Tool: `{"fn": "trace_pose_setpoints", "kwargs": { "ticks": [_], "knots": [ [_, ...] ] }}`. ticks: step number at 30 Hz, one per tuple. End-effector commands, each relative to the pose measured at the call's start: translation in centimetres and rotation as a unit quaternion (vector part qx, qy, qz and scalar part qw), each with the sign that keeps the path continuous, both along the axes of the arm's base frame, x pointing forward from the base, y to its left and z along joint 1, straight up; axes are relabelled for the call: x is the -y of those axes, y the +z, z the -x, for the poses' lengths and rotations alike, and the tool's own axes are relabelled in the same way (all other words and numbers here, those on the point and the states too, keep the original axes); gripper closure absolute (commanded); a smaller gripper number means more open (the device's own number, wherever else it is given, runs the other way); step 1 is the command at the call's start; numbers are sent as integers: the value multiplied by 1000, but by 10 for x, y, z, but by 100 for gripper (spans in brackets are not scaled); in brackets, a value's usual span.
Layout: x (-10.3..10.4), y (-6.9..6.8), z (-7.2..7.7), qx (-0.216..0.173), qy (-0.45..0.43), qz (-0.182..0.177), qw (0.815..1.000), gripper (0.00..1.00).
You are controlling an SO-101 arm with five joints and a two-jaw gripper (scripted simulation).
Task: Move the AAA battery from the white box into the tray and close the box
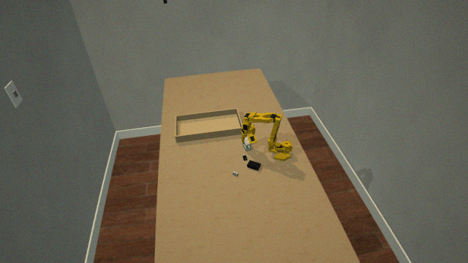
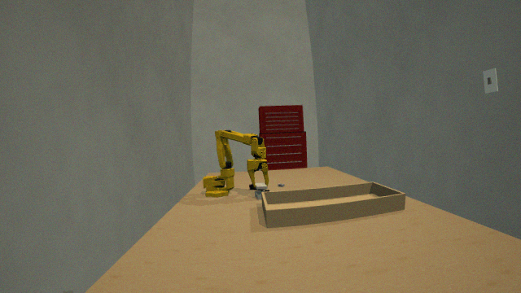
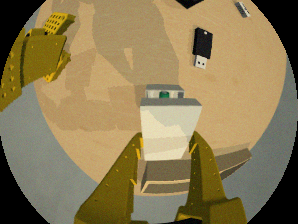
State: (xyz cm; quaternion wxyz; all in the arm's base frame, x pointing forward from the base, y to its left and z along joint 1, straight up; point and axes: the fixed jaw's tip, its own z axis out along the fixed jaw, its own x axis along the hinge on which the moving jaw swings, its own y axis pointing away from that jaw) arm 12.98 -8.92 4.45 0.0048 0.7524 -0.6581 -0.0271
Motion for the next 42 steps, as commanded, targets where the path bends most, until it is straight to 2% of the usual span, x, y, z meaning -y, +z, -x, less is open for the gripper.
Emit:
{"fn": "trace_pose_setpoints", "kwargs": {
  "ticks": [1, 10, 36, 42],
  "knots": [
    [2, 13, -6, 24, 5, 14, 1000, 80],
    [1, 22, -5, 24, 5, 14, 1000, 80],
    [1, 22, -5, 24, 5, 14, 1000, 80],
    [2, 27, -7, 24, 5, 14, 1000, 80]
  ]
}}
